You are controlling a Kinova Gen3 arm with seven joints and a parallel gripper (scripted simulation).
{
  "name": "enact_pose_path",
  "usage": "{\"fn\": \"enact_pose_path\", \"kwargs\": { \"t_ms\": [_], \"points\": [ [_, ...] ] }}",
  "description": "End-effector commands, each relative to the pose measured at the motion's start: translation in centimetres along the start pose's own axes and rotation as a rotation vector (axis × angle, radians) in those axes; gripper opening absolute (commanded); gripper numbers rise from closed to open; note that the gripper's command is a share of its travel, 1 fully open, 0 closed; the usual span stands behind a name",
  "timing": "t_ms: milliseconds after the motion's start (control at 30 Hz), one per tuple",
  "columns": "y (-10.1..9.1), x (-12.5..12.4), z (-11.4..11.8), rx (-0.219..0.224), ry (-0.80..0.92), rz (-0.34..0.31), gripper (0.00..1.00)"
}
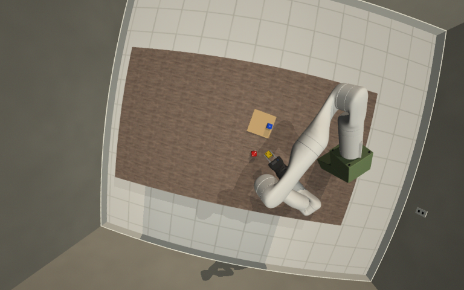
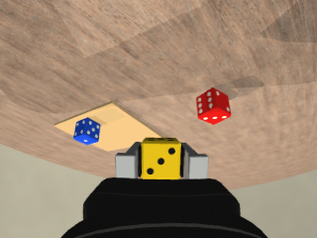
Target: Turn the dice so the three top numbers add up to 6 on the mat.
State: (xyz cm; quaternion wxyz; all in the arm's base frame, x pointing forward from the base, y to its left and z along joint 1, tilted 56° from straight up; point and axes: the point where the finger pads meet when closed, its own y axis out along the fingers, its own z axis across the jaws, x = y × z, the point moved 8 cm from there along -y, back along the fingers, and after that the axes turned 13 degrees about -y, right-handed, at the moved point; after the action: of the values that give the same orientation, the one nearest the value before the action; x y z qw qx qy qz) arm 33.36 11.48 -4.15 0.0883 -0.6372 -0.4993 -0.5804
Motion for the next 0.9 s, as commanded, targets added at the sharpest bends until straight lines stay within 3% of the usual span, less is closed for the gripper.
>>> {"fn": "enact_pose_path", "kwargs": {
  "t_ms": [0,533,867],
  "points": [
    [0.3,-0.7,0.0,-0.003,-0.003,-0.001,0.57],
    [2.4,-4.5,0.9,-0.003,-0.003,-0.001,0.57],
    [2.7,-5.1,1.0,-0.003,-0.003,-0.001,0.57]
  ]
}}
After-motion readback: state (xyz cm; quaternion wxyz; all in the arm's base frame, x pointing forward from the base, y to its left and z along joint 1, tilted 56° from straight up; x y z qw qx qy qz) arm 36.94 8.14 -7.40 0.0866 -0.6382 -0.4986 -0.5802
